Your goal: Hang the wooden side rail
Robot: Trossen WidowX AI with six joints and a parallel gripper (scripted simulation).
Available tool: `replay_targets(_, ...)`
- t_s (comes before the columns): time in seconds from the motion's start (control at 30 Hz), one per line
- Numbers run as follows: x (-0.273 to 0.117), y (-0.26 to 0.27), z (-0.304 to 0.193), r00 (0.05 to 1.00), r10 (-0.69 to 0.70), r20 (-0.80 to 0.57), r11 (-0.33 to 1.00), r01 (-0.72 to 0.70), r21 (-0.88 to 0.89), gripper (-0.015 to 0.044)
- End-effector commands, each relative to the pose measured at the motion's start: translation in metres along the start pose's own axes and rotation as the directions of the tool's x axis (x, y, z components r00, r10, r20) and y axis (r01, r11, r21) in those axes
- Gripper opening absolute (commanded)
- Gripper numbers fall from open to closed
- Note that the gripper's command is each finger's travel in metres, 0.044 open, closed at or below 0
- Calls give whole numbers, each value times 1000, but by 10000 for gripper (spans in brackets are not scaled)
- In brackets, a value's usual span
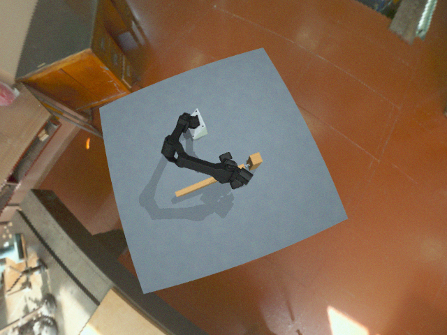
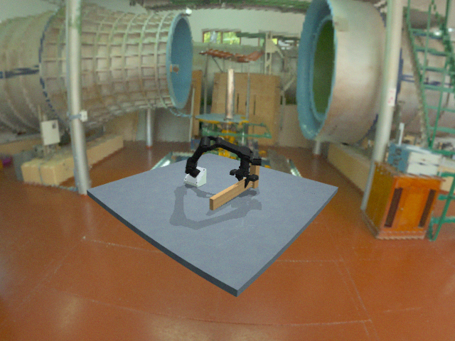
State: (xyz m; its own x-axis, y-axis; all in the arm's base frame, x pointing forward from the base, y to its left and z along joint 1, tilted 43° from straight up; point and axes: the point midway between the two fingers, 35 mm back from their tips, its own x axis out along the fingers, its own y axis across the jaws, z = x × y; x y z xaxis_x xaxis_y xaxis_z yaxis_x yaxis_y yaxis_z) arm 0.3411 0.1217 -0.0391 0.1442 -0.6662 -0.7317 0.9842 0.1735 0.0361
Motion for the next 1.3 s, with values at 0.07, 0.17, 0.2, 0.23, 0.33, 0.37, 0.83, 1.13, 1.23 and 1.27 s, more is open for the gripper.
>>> replay_targets(0.07,-4,0,-4,1000,9,-4,1000,-9,-1,0)
replay_targets(0.17,-4,0,-4,1000,9,-4,1000,-9,-1,0)
replay_targets(0.2,-3,0,-4,1000,9,-4,1000,-9,-1,0)
replay_targets(0.23,-3,0,-4,1000,9,-4,1000,-9,-1,0)
replay_targets(0.33,-3,0,-5,1000,9,-4,1000,-9,-1,0)
replay_targets(0.37,-3,0,-5,1000,9,-4,1000,-9,-1,0)
replay_targets(0.83,-4,0,-6,1000,9,-4,1000,-9,-1,0)
replay_targets(1.13,-3,0,-7,1000,9,-4,1000,-9,-1,0)
replay_targets(1.23,-3,1,-7,1000,9,-4,1000,-9,-1,0)
replay_targets(1.27,-4,1,-8,1000,9,-4,1000,-9,-1,0)
